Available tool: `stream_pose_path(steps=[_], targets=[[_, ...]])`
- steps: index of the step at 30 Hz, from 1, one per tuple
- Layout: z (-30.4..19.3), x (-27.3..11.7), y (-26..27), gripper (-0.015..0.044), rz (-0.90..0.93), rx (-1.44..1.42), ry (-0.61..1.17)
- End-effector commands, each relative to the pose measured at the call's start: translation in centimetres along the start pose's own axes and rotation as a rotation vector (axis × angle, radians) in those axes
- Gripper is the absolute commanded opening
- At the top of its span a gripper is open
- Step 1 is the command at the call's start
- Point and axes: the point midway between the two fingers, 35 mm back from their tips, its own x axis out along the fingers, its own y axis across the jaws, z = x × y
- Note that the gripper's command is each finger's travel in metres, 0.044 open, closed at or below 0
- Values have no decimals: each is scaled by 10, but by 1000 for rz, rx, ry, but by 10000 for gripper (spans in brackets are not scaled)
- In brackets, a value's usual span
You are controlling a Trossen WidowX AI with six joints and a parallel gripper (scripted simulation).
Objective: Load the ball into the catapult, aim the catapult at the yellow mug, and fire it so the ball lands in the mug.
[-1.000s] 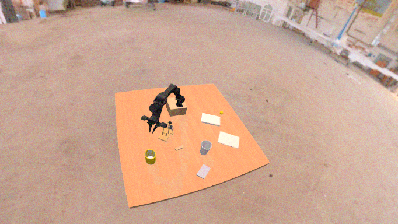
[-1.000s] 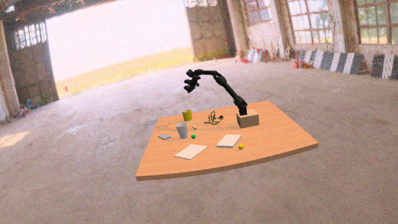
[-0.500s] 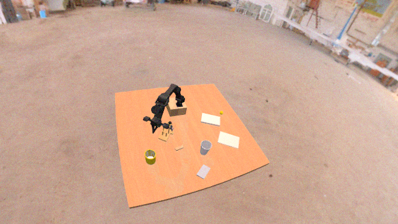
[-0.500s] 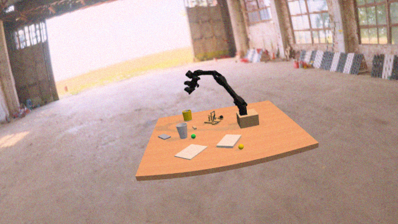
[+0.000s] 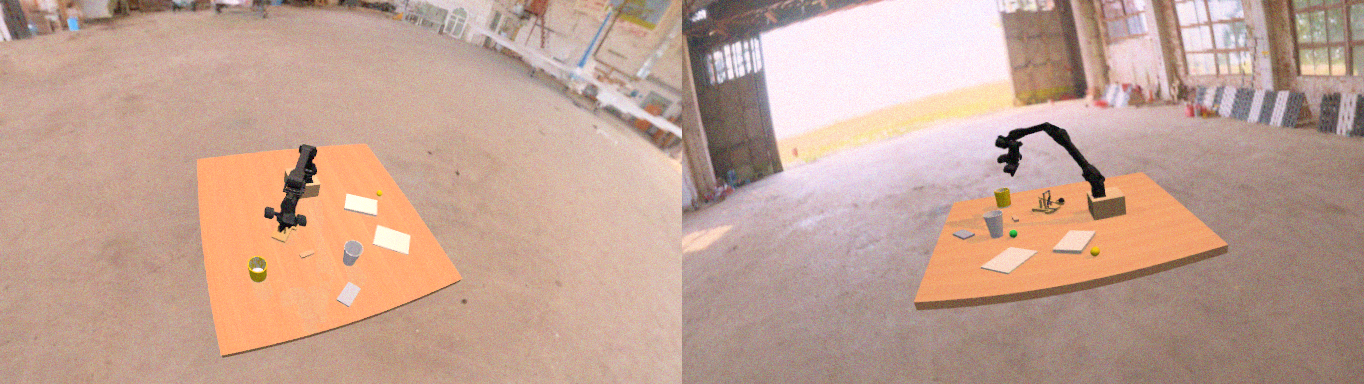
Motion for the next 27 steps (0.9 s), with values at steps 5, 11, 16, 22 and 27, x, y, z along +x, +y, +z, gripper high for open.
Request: stream_pose_path(steps=[5, 11, 16, 22, 27], targets=[[-35, 9, 37, 0, -8, -186, 142], [-64, 12, 62, 0, -10, -321, 241], [-86, 12, 79, 0, -8, -418, 314], [-116, 10, 98, 0, -14, -566, 408], [-141, 7, 112, 0, -23, -705, 490]])
